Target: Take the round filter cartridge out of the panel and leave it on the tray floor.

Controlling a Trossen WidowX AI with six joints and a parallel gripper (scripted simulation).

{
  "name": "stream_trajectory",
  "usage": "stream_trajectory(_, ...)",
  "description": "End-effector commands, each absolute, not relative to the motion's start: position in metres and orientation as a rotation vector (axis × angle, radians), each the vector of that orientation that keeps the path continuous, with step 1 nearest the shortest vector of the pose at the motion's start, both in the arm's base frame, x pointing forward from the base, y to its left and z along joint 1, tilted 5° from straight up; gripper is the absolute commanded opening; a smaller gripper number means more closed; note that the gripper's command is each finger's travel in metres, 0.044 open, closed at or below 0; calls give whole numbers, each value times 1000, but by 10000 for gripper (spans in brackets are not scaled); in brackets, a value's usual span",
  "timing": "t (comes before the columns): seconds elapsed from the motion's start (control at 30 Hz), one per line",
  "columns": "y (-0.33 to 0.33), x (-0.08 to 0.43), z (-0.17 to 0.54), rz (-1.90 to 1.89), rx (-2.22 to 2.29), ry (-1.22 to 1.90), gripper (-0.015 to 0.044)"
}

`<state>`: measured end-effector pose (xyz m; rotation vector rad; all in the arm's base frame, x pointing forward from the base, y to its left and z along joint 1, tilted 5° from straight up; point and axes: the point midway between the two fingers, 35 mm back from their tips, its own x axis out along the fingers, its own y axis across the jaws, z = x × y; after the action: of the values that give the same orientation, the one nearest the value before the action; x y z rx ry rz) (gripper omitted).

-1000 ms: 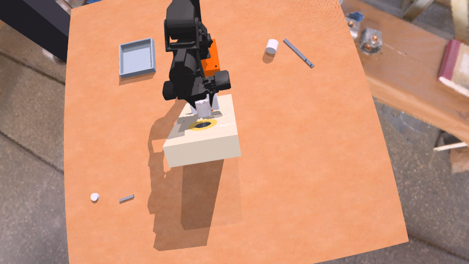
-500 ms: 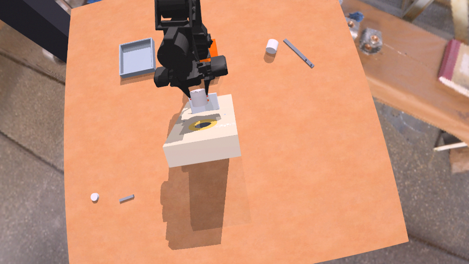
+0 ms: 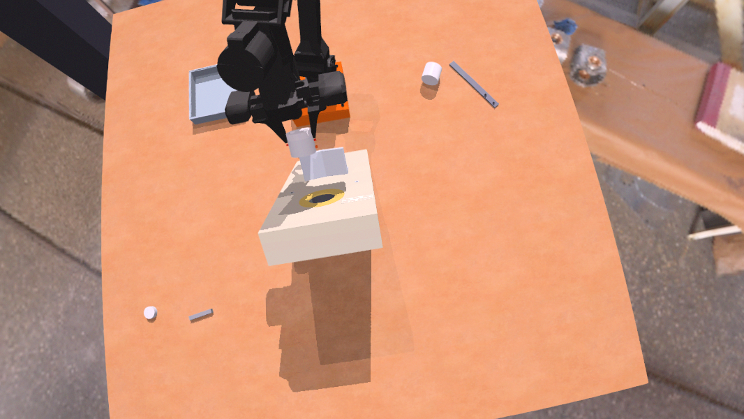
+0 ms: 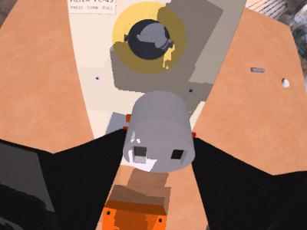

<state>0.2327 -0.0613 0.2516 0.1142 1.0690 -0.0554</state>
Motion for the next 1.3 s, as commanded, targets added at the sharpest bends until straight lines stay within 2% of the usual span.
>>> stream_trajectory(0.0,-74,234,252,-53,108,1062,0)
stream_trajectory(0.6,-123,228,239,-77,124,1070,0)
stream_trajectory(1.27,-215,168,233,-647,444,1035,0)
